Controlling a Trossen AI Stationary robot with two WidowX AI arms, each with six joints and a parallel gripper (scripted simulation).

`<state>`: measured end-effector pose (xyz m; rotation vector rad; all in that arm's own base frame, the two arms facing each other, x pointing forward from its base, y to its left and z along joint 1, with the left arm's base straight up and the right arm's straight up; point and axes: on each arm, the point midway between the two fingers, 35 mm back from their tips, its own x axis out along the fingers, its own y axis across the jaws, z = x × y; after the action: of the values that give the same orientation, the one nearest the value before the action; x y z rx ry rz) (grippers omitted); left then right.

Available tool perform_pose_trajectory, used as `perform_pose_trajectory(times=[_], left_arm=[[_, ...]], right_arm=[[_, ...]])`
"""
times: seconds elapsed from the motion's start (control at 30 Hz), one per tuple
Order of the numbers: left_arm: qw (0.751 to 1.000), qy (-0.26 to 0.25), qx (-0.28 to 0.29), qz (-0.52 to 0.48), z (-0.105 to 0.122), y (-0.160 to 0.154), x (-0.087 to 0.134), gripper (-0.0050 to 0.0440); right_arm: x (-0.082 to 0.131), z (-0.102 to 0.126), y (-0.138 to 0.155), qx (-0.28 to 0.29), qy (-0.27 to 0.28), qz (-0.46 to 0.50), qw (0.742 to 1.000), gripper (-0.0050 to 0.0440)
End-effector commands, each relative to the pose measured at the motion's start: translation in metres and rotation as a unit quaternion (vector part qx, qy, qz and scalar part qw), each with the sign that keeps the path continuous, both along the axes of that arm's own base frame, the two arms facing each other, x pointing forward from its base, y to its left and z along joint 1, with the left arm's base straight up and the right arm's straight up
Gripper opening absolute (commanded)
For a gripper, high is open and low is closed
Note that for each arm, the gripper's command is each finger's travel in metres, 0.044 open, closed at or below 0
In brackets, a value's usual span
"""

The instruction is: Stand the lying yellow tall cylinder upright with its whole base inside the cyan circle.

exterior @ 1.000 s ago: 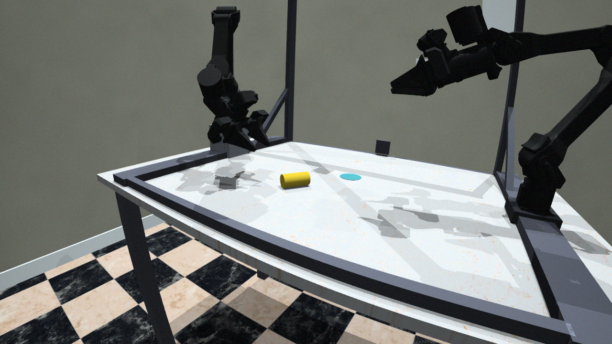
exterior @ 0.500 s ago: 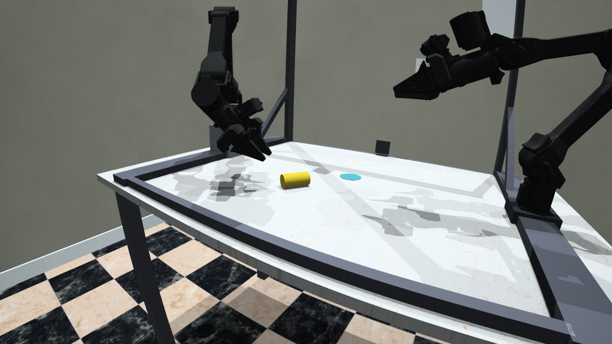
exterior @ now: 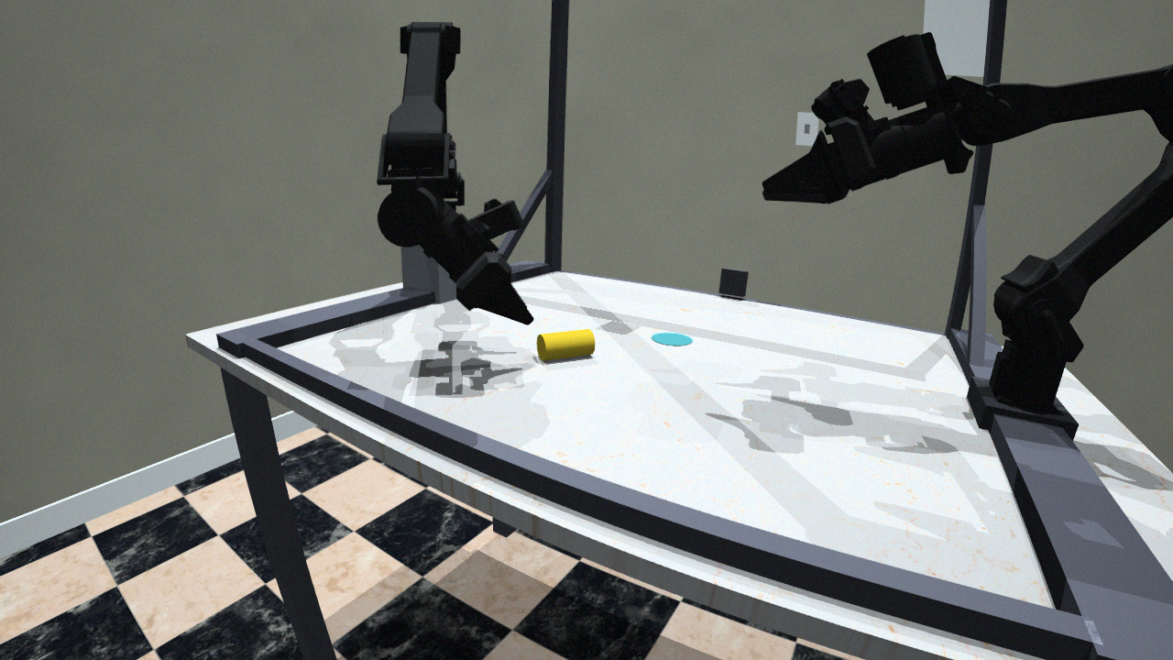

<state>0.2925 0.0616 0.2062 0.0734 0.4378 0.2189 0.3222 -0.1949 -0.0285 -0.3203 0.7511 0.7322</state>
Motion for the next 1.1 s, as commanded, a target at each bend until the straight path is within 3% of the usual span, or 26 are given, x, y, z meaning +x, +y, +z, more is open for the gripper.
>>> perform_pose_trajectory(times=[0.0, 0.17, 0.43, 0.73, 1.07], left_arm=[[1.000, -0.013, 0.005, 0.003, 0.004, 0.000, -0.004, 0.0400], [1.000, -0.007, 0.003, -0.003, -0.003, -0.003, -0.008, 0.0400], [1.000, 0.004, 0.000, -0.011, -0.012, -0.008, -0.012, 0.0400], [1.000, 0.015, -0.001, -0.013, -0.021, -0.009, -0.014, 0.0400], [1.000, 0.018, -0.001, -0.013, -0.023, -0.009, -0.013, 0.0400]], right_arm=[[0.017, 0.001, -0.005, -0.008, -0.001, 0.060, 0.998, 0.0265], [0.027, -0.002, -0.001, -0.001, -0.007, 0.100, 0.995, 0.0265], [0.036, -0.027, 0.020, 0.009, -0.002, 0.098, 0.995, 0.0265], [0.041, -0.045, 0.034, 0.011, 0.000, 0.098, 0.995, 0.0217], [0.042, -0.043, 0.031, 0.008, -0.002, 0.097, 0.995, 0.0155]])
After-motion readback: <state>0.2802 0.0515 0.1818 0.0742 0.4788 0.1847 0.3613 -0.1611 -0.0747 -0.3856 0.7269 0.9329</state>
